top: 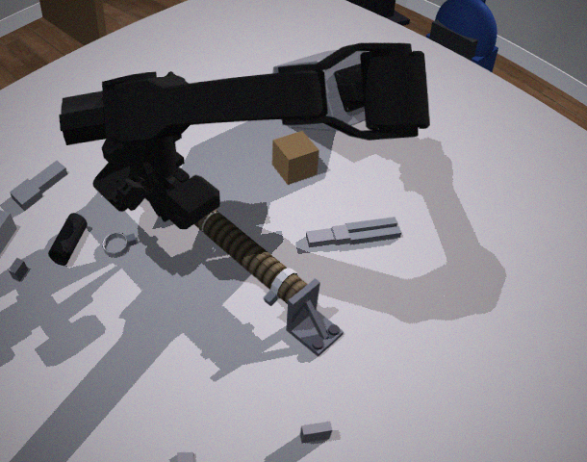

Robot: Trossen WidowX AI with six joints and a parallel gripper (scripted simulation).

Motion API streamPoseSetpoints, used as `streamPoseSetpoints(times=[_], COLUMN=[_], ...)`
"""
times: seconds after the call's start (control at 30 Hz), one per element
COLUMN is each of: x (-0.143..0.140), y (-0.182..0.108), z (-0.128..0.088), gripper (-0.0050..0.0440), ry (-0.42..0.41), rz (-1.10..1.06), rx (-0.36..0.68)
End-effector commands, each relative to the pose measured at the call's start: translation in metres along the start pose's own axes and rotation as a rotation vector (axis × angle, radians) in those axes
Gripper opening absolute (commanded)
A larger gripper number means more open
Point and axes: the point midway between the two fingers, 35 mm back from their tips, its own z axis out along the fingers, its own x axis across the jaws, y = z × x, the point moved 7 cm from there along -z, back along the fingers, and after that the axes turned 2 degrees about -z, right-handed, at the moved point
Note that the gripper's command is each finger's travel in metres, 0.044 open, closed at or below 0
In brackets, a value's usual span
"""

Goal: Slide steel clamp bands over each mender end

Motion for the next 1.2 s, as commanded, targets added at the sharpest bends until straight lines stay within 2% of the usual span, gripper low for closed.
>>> streamPoseSetpoints(times=[0.0, 0.07, 0.2, 0.63, 0.73, 0.87, 1.0, 1.13, 1.17], x=[-0.002, -0.002, -0.001, -0.001, -0.001, -0.001, -0.001, -0.002, -0.002], y=[0.000, 0.000, 0.000, 0.000, 0.001, 0.000, 0.000, -0.001, -0.001], z=[0.000, 0.000, 0.000, 0.000, -0.014, -0.048, -0.050, -0.047, -0.047], gripper=[0.0000, 0.0000, 0.0090, 0.0090, 0.0090, 0.0090, 0.0090, 0.0186, 0.0186], ry=[-0.002, -0.002, 0.000, 0.000, -0.002, 0.000, 0.000, 0.000, 0.000], rz=[0.002, 0.002, 0.001, 0.001, 0.001, 0.001, 0.001, 0.006, 0.006], rx=[0.001, 0.001, 0.000, 0.000, 0.000, 0.000, 0.000, -0.006, -0.006])
